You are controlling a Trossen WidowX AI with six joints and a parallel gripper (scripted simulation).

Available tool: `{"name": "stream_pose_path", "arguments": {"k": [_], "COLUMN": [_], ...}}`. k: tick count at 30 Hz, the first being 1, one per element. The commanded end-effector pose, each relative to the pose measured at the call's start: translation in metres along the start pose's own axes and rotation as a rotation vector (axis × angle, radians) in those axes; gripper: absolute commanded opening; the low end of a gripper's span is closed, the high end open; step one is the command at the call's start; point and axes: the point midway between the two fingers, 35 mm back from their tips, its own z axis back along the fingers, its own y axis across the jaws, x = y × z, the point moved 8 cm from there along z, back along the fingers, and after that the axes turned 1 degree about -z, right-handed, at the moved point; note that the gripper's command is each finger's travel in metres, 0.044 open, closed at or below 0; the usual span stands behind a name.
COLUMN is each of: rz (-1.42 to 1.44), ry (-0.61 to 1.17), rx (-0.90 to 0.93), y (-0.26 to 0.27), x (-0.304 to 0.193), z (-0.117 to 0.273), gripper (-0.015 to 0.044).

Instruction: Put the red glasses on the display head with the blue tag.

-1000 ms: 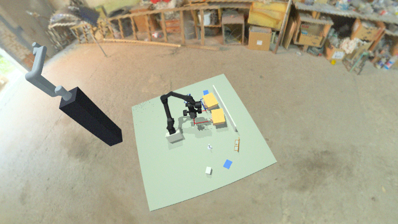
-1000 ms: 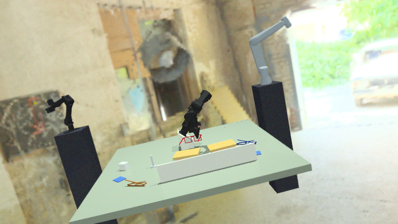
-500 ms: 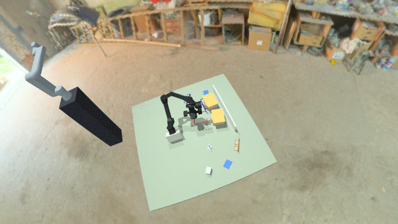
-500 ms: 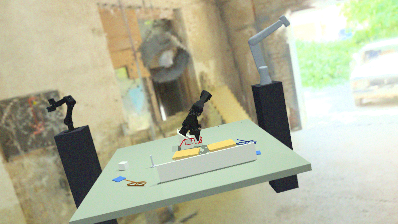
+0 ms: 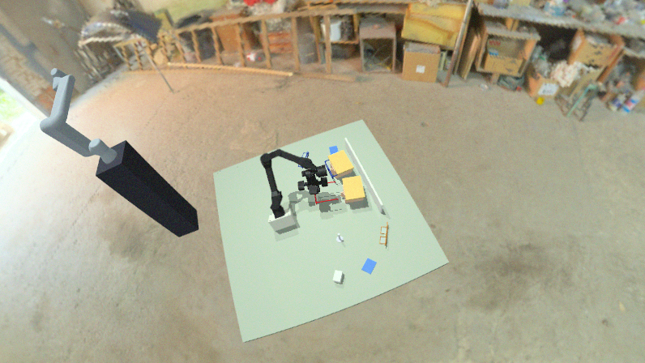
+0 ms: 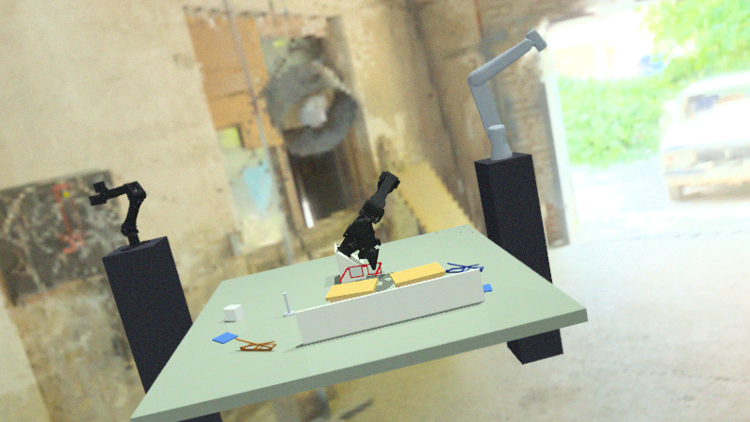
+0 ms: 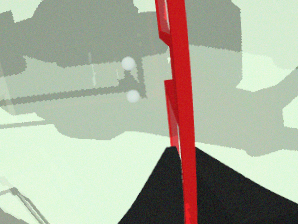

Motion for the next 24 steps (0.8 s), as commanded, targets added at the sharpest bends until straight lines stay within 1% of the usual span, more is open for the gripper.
{"name": "stream_pose_path", "arguments": {"k": [1,11,24], "rz": [-0.005,-0.005,-0.005], "ry": [0.010,0.011,0.011], "rx": [-0.004,-0.004,-0.004], "y": [-0.001,-0.001,0.011], "x": [0.001,0.003,0.003], "z": [-0.005,-0.016,-0.017], "gripper": [0.0000,0.0000,0.0000]}}
